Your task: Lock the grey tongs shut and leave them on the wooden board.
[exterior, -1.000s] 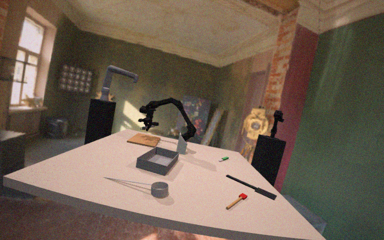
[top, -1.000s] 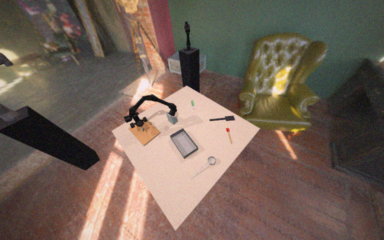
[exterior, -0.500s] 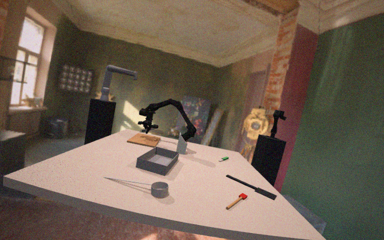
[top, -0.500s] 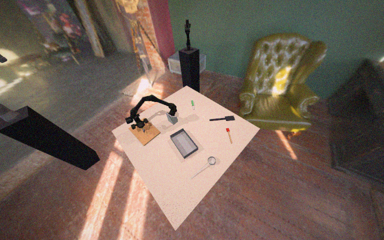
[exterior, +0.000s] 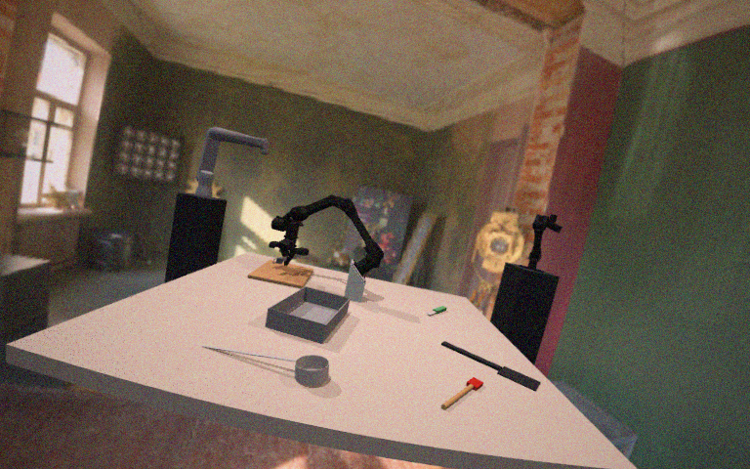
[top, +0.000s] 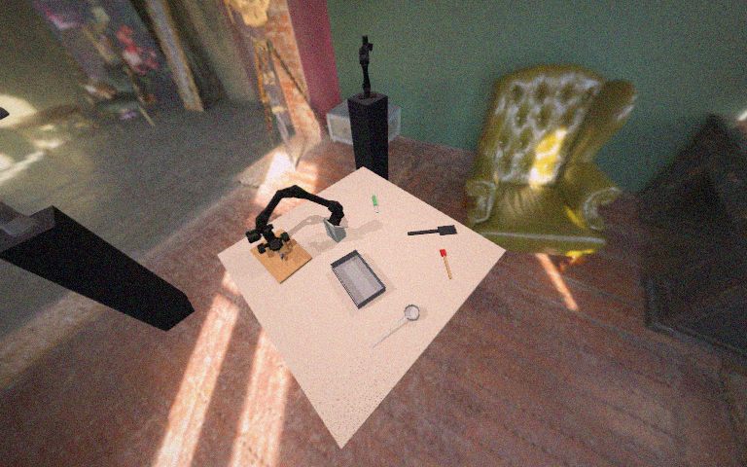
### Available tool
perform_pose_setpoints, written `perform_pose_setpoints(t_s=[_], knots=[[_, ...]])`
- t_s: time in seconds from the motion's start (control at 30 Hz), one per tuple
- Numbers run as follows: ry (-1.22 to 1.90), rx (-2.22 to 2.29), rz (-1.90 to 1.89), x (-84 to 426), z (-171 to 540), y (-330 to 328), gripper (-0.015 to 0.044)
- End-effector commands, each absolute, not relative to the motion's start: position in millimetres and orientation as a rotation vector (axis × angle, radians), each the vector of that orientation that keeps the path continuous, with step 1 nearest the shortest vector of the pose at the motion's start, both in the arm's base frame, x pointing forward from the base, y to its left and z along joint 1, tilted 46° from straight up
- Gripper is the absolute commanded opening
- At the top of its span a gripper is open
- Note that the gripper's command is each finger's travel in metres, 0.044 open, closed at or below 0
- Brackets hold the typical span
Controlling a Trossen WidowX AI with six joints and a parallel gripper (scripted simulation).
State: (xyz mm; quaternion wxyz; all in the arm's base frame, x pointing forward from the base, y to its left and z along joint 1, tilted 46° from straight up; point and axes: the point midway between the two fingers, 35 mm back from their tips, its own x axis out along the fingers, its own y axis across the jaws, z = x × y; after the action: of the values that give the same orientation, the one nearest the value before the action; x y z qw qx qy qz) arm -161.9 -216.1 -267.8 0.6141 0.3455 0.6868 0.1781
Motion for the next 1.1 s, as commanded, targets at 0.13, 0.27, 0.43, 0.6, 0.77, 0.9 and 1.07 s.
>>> perform_pose_setpoints(t_s=[0.13, 0.27, 0.43, 0.6, 0.77, 0.9, 1.07], knots=[[1.583, 0.796, 0.41, -162.0, -267.7, -216.3, 0.0008], [1.583, 0.796, 0.41, -162.0, -267.7, -216.3, 0.0113], [1.583, 0.796, 0.41, -162.0, -267.7, -216.3, 0.0244], [1.583, 0.796, 0.41, -162.0, -267.7, -216.3, 0.0375], [1.583, 0.796, 0.41, -162.0, -267.7, -216.3, 0.044], [1.587, 0.789, 0.404, -143.7, -260.8, -229.6, 0.044], [1.583, 0.774, 0.402, -76.4, -236.1, -261.9, 0.044]])
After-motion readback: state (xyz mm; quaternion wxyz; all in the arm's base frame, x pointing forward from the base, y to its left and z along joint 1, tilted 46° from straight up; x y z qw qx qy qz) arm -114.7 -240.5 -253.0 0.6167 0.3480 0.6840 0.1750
